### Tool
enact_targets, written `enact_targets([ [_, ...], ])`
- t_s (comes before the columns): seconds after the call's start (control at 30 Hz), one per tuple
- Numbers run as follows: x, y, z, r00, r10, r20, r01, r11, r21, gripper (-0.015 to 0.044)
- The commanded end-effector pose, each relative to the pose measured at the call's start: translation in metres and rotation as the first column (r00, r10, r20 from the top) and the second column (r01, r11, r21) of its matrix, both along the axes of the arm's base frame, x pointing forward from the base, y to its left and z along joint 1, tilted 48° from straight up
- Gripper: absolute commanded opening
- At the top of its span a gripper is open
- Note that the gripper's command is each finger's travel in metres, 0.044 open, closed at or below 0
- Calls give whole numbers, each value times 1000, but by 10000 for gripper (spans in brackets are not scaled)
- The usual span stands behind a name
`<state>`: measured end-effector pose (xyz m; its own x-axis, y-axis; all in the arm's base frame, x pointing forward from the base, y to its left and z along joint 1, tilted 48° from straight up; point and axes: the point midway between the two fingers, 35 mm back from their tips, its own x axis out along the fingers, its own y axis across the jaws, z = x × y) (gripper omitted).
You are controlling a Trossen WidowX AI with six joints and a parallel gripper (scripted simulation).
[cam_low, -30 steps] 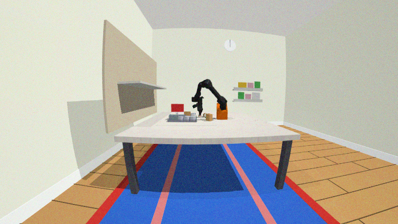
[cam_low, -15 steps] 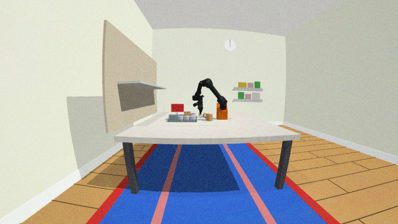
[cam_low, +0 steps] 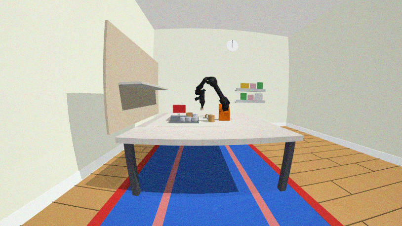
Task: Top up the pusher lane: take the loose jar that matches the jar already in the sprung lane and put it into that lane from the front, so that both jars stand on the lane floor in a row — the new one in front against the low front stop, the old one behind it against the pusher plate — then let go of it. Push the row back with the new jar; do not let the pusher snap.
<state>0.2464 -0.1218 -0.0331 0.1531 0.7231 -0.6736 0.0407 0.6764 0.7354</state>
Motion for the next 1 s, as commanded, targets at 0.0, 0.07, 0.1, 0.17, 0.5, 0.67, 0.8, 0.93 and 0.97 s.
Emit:
enact_targets([
  [0.0, -2, -6, 8, 1000, 7, 5, -7, 1000, 0, 0],
  [0.07, 0, -4, 9, 1000, 6, 4, -6, 1000, -3, 0],
  [0.1, 1, -1, 10, 1000, 6, 4, -6, 1000, -7, 0],
  [0.17, 5, 7, 12, 1000, 4, 3, -4, 1000, -15, 0],
  [0.5, 23, 55, 31, 1000, 3, 7, -3, 1000, -15, 0],
  [0.67, 28, 82, 42, 1000, 8, 10, -8, 1000, -2, 0],
  [0.8, 29, 96, 47, 1000, 14, 13, -14, 1000, 6, 0],
  [0.93, 30, 97, 45, 1000, 13, 13, -14, 1000, 6, 0],
  [0.97, 30, 98, 44, 1000, 13, 13, -14, 1000, 6, 0],
])
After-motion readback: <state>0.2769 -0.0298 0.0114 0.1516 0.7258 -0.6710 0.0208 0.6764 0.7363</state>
